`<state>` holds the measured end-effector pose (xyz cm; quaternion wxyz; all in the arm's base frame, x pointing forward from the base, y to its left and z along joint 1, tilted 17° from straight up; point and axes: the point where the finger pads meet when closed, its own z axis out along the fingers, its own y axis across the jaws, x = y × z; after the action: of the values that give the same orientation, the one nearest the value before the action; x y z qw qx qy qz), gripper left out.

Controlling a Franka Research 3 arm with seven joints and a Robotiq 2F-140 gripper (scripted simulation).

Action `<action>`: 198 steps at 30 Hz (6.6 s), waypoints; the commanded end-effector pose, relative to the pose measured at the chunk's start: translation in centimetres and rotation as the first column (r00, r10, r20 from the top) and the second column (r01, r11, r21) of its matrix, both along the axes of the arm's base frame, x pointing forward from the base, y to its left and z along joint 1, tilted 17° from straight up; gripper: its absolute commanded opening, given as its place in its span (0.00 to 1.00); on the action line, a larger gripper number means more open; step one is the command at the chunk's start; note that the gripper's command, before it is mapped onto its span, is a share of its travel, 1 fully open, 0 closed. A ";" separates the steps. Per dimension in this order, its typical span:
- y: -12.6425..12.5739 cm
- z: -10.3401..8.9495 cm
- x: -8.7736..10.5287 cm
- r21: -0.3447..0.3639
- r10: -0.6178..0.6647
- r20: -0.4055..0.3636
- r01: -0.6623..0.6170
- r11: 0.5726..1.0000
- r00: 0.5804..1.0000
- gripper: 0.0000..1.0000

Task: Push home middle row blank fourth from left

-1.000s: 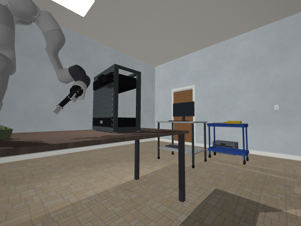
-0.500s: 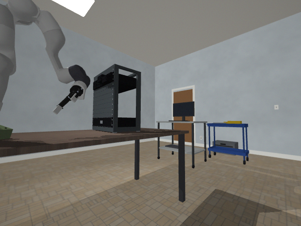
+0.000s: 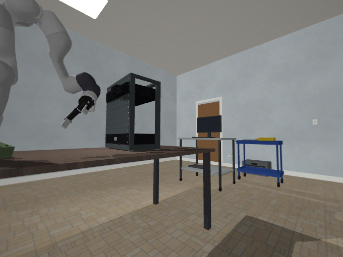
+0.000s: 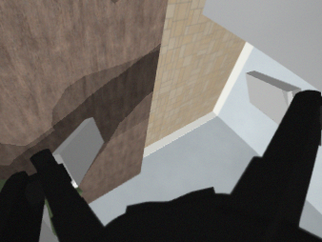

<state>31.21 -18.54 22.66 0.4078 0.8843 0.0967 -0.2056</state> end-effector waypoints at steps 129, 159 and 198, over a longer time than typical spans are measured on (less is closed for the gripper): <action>35.8 26.7 14.7 -0.778 0.937 0.082 -0.609 -0.153 -0.341 1.00; 35.6 26.7 14.4 -0.778 0.937 0.082 -0.609 -0.153 -0.340 1.00; 32.3 26.7 10.0 -0.778 0.937 0.082 -0.609 -0.153 -0.340 1.00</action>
<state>41.37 13.59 49.70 0.6052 0.3823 0.4989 0.4886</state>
